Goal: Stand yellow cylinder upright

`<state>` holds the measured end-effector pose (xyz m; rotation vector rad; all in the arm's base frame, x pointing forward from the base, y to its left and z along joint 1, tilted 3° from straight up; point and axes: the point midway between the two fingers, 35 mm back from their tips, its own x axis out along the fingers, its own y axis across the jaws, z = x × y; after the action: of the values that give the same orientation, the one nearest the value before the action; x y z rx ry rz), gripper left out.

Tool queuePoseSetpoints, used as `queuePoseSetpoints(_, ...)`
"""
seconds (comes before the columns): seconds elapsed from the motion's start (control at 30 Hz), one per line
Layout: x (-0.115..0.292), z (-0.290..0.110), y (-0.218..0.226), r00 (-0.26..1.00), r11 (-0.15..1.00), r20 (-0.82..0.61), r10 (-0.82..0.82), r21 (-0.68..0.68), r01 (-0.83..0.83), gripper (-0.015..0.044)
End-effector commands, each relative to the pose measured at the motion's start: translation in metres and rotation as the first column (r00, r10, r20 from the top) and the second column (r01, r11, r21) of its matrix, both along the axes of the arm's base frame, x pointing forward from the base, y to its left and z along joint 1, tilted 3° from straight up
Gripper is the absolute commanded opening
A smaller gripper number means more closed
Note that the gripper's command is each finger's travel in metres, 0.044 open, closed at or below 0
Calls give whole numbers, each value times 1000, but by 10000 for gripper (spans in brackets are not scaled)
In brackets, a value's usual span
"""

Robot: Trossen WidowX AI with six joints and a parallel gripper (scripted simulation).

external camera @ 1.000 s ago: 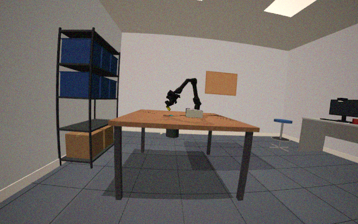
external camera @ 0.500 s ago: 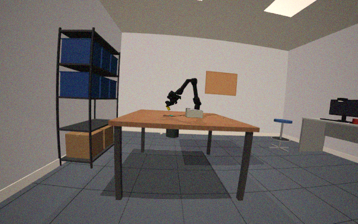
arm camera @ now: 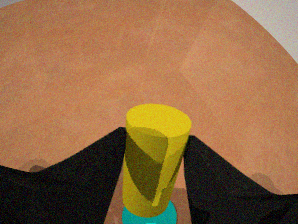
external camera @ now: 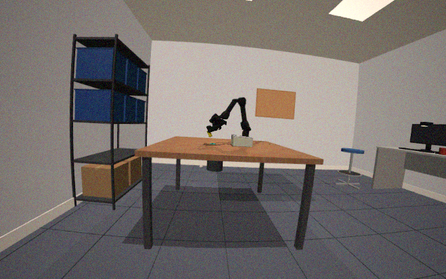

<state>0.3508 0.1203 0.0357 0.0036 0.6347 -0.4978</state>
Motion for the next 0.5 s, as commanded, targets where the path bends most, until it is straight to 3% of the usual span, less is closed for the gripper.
queuePoseSetpoints(0.0,-2,1,0,1000,1000,24,-4,-11,4,105)
queuePoseSetpoints(0.47,-8,5,0,993,999,114,-13,-39,18,105)
